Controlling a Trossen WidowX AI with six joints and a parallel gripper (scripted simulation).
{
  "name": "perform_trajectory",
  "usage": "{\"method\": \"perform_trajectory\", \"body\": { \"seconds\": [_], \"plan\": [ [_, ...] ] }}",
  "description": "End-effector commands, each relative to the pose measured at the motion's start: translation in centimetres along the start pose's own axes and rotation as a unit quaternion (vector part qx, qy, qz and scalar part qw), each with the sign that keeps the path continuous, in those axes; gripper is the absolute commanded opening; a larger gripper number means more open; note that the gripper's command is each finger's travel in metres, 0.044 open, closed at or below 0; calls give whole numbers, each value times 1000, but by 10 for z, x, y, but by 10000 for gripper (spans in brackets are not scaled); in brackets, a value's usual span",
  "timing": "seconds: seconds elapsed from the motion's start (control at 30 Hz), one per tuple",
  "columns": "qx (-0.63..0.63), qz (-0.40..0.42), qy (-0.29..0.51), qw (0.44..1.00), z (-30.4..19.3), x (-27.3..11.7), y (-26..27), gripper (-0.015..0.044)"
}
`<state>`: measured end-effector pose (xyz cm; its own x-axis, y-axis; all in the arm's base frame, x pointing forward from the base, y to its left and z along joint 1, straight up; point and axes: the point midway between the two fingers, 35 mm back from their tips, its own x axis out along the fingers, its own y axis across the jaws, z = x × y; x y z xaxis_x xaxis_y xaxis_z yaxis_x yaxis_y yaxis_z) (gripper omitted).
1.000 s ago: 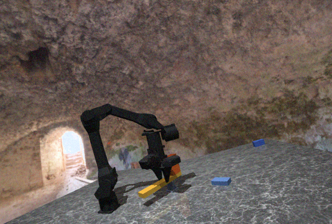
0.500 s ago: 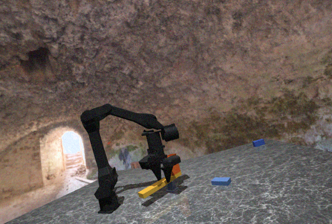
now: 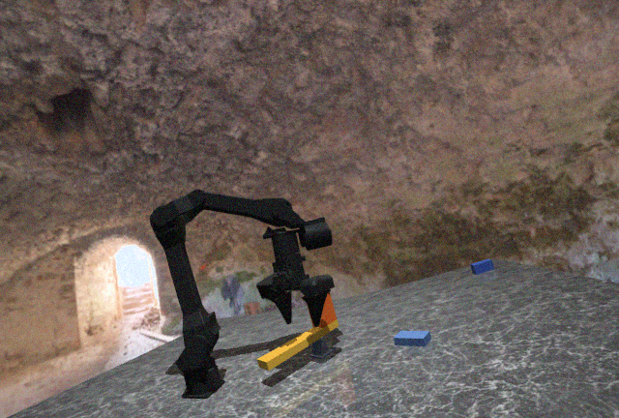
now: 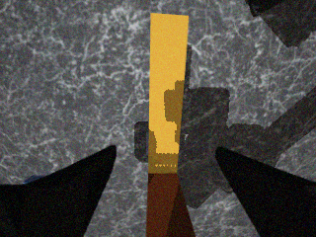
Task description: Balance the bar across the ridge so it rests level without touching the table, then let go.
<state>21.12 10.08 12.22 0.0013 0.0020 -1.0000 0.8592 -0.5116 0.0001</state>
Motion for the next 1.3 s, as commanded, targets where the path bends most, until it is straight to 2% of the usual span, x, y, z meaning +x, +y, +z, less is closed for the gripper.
{"method": "perform_trajectory", "body": {
  "seconds": [0.0,0.1,1.27],
  "plan": [
    [0,6,8,1000,-1,-48,1,440],
    [0,6,8,1000,2,-66,-1,440],
    [0,6,8,1000,2,-66,-1,440]
  ]
}}
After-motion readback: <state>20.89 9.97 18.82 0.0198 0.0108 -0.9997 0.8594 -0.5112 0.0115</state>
